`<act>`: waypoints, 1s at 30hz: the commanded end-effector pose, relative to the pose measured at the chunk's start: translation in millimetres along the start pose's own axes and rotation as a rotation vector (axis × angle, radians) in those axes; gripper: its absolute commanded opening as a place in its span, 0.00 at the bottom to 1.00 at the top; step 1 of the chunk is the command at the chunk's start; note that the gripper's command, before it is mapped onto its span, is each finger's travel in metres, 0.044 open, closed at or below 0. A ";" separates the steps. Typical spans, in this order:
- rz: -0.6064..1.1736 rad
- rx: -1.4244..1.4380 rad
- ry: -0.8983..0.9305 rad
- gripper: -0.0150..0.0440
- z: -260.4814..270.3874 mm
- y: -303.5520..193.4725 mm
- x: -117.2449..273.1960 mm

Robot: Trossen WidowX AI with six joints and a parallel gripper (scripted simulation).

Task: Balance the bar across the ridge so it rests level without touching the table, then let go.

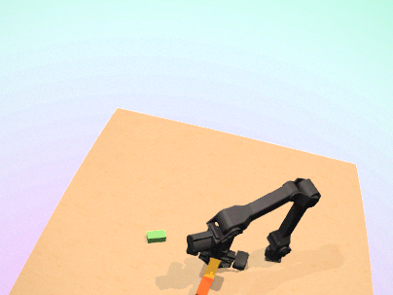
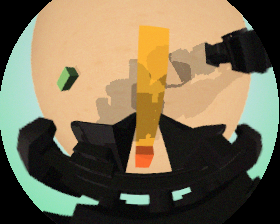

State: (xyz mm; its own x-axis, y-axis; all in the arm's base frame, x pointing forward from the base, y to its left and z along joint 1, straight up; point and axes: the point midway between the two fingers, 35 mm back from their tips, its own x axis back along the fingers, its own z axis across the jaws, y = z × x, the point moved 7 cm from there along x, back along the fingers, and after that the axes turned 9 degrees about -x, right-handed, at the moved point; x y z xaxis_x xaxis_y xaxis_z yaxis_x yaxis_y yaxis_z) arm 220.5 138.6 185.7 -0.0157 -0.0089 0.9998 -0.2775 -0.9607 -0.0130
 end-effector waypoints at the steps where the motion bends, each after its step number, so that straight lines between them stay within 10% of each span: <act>1: 0.003 0.004 0.001 0.25 0.3 -0.5 -0.5; 30: 0.003 0.004 0.001 0.25 0.3 -0.6 -3.0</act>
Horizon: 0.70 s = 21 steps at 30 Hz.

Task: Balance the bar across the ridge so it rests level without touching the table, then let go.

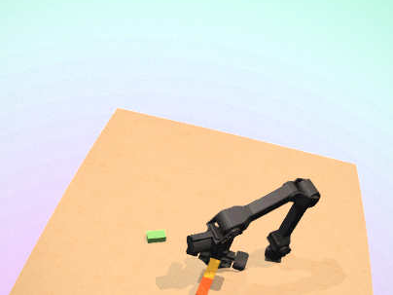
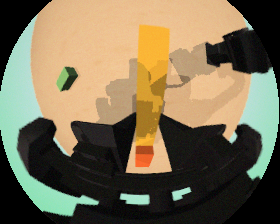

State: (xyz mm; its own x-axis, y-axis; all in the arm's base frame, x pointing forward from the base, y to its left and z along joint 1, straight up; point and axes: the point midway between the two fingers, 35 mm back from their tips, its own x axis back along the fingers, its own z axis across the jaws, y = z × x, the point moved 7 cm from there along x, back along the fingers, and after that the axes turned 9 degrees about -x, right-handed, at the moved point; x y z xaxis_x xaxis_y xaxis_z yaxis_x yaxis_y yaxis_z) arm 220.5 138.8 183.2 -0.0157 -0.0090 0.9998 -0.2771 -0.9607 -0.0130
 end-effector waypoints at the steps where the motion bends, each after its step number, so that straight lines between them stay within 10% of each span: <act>1: 0.002 0.003 0.001 0.25 0.3 -0.5 -0.5; 21: 0.002 0.003 0.001 0.25 0.3 -0.6 -2.2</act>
State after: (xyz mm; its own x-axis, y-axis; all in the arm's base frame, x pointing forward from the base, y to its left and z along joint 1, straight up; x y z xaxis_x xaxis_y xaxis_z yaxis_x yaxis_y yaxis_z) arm 220.6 138.9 181.5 -0.0157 -0.0090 0.9998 -0.2769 -0.9608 -0.0130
